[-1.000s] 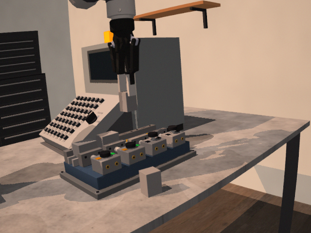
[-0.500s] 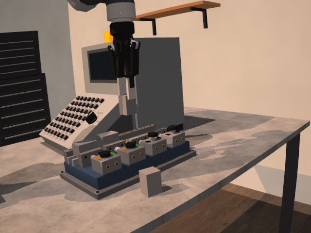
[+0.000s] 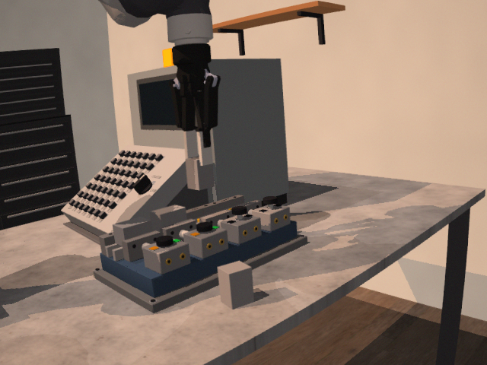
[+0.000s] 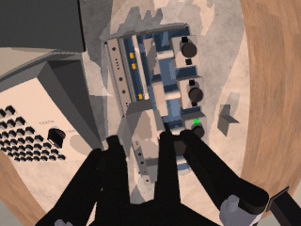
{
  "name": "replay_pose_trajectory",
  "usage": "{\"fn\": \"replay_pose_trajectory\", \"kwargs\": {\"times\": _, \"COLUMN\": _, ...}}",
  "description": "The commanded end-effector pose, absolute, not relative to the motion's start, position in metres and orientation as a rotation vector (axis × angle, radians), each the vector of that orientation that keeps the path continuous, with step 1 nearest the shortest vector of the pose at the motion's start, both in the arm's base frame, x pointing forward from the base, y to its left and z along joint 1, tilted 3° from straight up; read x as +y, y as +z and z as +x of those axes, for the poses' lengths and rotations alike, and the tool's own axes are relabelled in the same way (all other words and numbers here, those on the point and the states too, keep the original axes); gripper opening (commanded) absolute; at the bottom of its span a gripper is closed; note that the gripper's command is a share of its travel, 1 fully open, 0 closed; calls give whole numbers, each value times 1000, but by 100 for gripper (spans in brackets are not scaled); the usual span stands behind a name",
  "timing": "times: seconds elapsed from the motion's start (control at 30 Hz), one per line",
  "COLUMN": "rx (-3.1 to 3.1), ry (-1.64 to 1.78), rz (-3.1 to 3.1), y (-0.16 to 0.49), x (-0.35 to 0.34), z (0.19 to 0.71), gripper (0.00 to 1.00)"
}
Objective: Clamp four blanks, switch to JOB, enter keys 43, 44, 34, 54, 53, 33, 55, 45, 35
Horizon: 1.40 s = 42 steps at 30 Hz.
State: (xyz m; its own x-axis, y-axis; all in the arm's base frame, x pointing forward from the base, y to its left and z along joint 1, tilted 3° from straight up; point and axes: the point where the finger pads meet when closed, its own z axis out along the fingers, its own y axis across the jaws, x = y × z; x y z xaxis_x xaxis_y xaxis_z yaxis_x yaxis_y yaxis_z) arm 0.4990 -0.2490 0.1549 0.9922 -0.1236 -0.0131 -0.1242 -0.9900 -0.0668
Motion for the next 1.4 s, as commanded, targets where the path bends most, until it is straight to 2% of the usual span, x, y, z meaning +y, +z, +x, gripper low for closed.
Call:
{"fn": "replay_pose_trajectory", "kwargs": {"times": 0.0, "rx": 209, "ry": 0, "rz": -3075, "y": 150, "x": -251, "z": 502, "gripper": 0}}
{"fn": "replay_pose_trajectory", "kwargs": {"times": 1.37, "rx": 209, "ry": 0, "rz": -3075, "y": 107, "x": -248, "z": 502, "gripper": 0}}
